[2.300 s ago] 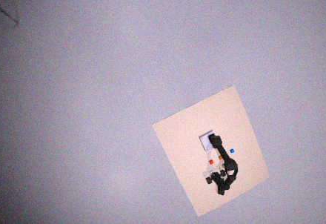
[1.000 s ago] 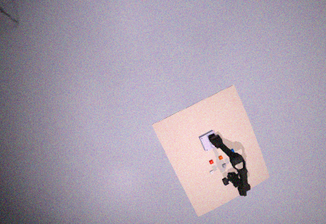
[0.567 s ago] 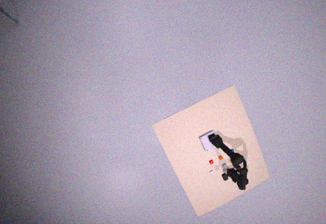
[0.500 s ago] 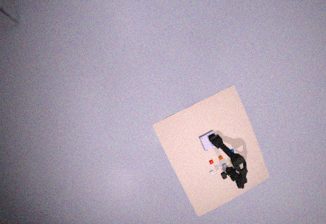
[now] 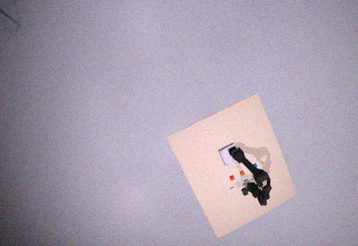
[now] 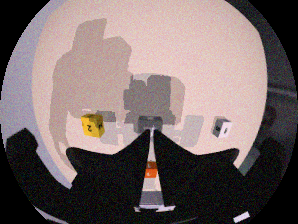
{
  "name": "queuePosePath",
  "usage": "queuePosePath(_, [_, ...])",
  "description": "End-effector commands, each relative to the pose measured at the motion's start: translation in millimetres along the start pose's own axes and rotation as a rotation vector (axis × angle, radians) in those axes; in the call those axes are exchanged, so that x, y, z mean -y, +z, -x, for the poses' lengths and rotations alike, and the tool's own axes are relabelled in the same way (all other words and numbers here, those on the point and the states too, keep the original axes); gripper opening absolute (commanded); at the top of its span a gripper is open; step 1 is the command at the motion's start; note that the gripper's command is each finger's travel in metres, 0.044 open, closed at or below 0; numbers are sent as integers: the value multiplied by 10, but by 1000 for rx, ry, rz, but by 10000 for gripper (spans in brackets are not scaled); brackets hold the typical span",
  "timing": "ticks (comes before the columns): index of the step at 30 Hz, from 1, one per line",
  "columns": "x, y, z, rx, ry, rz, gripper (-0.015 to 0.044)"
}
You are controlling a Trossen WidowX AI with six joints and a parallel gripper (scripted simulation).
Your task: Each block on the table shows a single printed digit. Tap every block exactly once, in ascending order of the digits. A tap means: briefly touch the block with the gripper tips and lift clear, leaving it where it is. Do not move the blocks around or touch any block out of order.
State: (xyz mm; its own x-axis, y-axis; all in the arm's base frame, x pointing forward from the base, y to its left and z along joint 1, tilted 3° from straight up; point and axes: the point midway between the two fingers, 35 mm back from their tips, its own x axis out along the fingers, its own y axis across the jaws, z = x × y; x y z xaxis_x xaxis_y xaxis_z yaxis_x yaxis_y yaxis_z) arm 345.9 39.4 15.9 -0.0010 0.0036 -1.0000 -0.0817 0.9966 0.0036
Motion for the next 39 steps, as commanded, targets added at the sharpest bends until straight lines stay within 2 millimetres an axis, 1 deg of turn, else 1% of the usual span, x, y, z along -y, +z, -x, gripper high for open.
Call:
queuePosePath(1, [-1,-36,-111,-12,0,-6,20])
queuePosePath(7, [-1,-40,-194,-12,0,-6,20])
queuePosePath(15, [-1,-40,-197,-12,0,-6,20])
queuePosePath(16, [0,-14,-130,-5,0,-1,20])
queuePosePath(18, [-1,-31,71,-11,0,-5,20])
queuePosePath(19, [-1,-35,104,-12,0,-6,20])
queuePosePath(23, [-1,-35,104,-12,0,-6,20])
queuePosePath(24, [-29,-38,115,-12,0,-6,46])
queuePosePath(25, [-113,-48,147,-12,1,-6,72])
queuePosePath(27, [-419,-107,267,-12,3,-6,125])
queuePosePath(29, [-745,-208,398,-12,6,-6,178])
queuePosePath(31, [-988,-312,499,-12,8,-6,230])
queuePosePath(34, [-1366,-532,668,-15,12,-5,309])
queuePosePath(37, [-1701,-804,835,-18,15,-5,387])
queuePosePath(38, [-1800,-903,889,-19,16,-5,400])
queuePosePath(39, [-1862,-971,925,-20,16,-5,400])
